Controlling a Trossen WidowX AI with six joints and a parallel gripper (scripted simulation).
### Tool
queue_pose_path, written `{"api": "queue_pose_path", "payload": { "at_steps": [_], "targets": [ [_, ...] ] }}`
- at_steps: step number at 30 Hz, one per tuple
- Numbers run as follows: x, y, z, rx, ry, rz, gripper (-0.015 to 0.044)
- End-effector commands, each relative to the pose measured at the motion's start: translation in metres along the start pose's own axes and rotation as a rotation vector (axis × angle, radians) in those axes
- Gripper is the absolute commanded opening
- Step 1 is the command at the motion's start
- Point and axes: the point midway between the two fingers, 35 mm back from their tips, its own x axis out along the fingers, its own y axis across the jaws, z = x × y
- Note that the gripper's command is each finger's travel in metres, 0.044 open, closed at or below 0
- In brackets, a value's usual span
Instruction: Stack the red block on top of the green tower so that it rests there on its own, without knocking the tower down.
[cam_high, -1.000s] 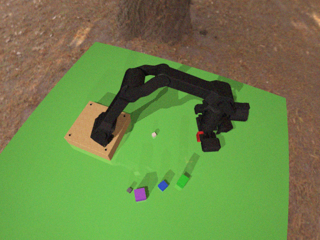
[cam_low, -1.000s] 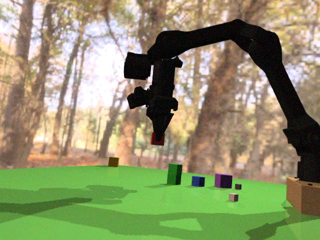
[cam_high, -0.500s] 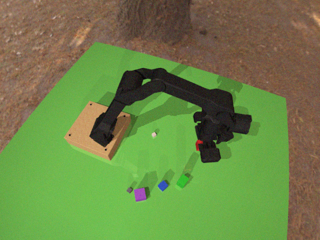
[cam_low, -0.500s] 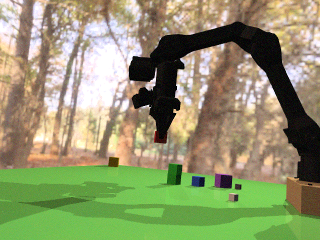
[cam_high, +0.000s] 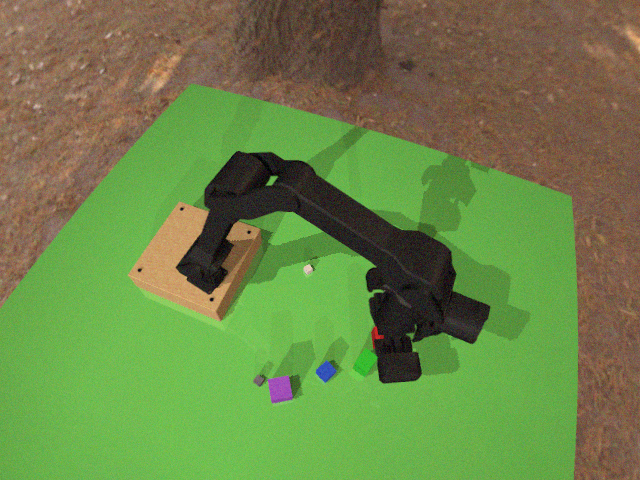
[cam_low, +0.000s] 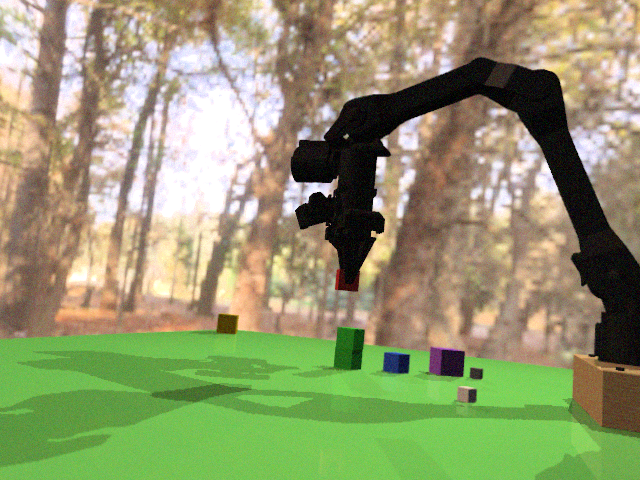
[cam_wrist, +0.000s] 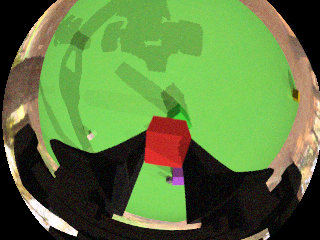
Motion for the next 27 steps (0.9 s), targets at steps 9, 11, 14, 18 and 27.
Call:
{"api": "queue_pose_path", "payload": {
  "at_steps": [9, 11, 14, 18, 27],
  "targets": [
    [0.023, -0.018, -0.018, -0.004, 0.005, 0.001, 0.0],
    [0.026, -0.018, -0.018, -0.004, 0.005, 0.001, 0.0],
    [0.029, -0.018, -0.018, -0.004, 0.005, 0.001, 0.0],
    [0.043, -0.019, -0.017, -0.004, 0.004, 0.001, 0.0],
    [0.056, -0.018, -0.018, -0.004, 0.005, 0.001, 0.0]
  ]
}}
